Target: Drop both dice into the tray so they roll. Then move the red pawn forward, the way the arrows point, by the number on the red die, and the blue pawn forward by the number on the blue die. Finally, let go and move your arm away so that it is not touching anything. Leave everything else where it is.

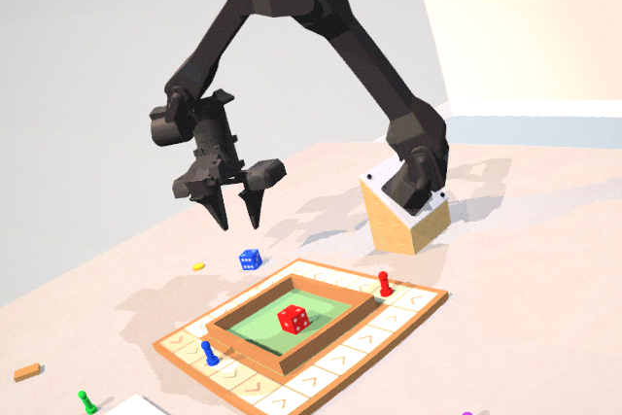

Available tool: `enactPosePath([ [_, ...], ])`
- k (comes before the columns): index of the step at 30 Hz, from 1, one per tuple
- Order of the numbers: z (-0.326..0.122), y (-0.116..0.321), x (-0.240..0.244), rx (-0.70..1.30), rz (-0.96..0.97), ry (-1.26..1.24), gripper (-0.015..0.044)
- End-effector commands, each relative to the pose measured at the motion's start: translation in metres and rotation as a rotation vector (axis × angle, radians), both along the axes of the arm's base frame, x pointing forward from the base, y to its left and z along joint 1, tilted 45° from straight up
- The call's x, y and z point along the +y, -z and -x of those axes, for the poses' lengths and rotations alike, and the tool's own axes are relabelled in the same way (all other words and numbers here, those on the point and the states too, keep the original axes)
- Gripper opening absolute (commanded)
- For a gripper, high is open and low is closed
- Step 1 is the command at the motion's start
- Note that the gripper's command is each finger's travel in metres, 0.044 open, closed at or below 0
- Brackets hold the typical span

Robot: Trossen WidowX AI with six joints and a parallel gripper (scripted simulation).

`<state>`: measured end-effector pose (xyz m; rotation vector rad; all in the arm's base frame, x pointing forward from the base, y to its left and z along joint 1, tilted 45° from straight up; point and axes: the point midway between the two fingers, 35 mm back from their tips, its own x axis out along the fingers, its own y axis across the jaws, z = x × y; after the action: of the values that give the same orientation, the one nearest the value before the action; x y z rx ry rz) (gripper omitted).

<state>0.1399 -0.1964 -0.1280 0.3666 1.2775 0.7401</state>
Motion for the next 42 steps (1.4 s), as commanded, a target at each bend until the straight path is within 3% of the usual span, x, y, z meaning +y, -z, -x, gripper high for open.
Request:
enactPosePath([
  [1, 0.001, 0.005, 0.001, -0.014, 0.003, -0.018, 0.0275],
  [35, -0.004, 0.048, 0.040, -0.015, 0.001, -0.018, 0.0275],
  [42, -0.004, 0.048, 0.040, -0.015, 0.001, -0.018, 0.0111],
])
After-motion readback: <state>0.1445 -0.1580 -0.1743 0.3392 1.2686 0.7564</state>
